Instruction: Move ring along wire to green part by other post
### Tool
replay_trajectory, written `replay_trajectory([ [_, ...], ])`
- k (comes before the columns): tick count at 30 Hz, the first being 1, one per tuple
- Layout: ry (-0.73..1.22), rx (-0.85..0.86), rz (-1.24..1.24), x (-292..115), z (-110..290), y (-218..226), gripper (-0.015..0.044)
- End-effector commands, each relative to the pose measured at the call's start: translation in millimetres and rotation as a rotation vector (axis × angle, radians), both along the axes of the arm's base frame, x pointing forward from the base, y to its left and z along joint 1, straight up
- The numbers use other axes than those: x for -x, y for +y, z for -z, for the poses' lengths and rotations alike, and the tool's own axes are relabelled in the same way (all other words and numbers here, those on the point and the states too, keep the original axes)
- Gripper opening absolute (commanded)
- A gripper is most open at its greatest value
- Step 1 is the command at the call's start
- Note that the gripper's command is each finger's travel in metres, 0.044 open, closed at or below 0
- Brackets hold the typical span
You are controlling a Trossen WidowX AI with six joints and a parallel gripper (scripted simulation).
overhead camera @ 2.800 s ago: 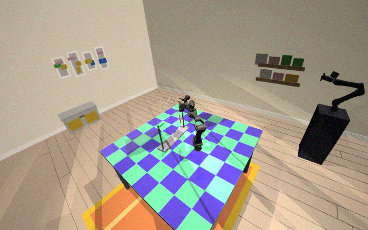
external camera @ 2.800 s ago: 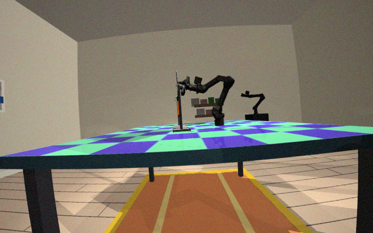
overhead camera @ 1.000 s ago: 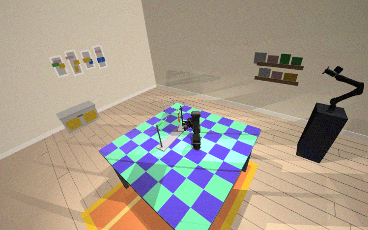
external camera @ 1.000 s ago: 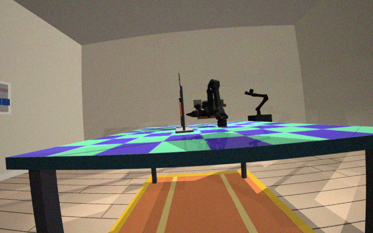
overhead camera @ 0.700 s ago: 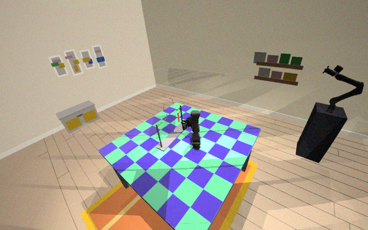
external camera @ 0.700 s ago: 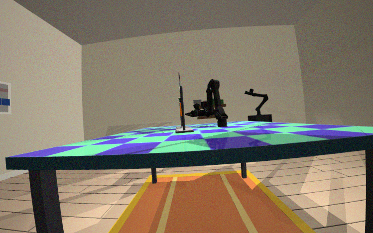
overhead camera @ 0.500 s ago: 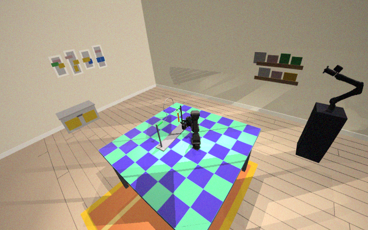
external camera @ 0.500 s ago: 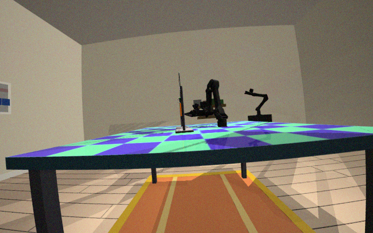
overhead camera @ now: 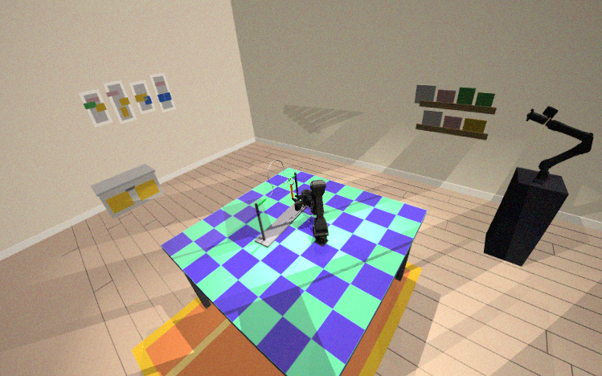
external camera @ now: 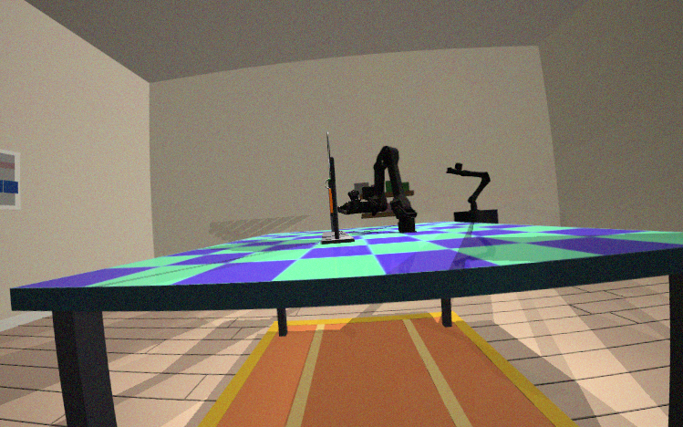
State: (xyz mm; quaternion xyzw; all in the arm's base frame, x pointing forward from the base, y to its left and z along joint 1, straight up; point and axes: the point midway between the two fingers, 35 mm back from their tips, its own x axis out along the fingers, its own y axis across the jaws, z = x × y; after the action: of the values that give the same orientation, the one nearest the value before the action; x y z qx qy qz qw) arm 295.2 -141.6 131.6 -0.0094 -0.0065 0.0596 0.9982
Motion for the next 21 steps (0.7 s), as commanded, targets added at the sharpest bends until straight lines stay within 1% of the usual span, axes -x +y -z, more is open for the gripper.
replay_trajectory([
  [1,0.003,-0.006,0.003,-7,1,0,0.016],
  [21,0.001,-0.007,0.003,-36,0,7,0.016],
])
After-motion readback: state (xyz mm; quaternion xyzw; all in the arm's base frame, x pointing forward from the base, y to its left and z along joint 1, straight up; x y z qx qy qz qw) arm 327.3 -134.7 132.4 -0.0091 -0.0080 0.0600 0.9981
